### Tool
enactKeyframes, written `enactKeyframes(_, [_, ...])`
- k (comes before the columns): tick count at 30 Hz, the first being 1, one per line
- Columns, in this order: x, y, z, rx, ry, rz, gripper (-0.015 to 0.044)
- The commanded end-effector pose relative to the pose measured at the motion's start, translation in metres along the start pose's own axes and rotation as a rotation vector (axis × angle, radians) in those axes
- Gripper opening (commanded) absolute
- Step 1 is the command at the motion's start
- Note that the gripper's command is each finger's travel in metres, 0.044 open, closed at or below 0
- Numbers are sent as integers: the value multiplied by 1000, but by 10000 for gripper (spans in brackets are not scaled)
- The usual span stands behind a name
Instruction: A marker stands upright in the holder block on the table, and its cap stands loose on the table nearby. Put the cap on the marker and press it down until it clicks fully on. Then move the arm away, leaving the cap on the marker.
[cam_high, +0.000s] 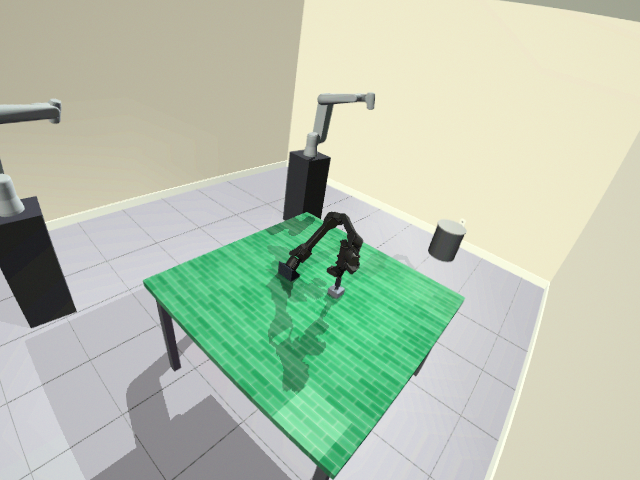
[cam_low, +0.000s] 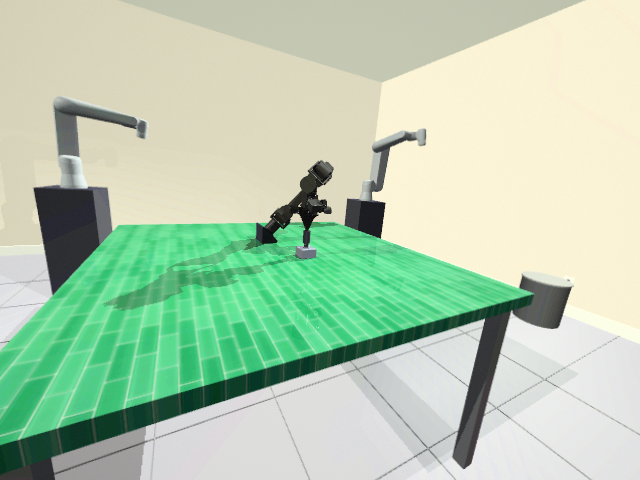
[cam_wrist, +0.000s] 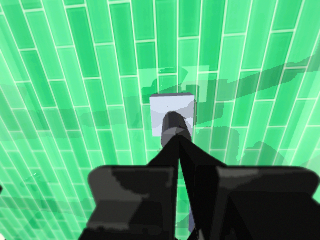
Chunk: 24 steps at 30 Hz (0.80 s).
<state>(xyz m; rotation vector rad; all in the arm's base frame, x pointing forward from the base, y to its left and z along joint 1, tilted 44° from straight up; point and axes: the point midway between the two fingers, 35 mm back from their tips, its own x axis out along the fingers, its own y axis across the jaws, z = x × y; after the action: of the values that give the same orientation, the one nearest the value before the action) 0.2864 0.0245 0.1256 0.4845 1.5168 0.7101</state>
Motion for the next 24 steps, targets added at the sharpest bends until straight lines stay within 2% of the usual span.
enactKeyframes(1, [7, 2, -2, 4, 7, 7, 0])
enactKeyframes(12, [3, 0, 1, 1, -10, -3, 0])
enactKeyframes(14, [-10, -1, 2, 18, -38, -18, 0])
enactKeyframes(19, [-72, 0, -2, 100, -162, -70, 0])
enactKeyframes(23, [-84, 1, -4, 115, -183, -77, 0])
enactKeyframes(24, [-84, 1, -4, 115, -183, -77, 26])
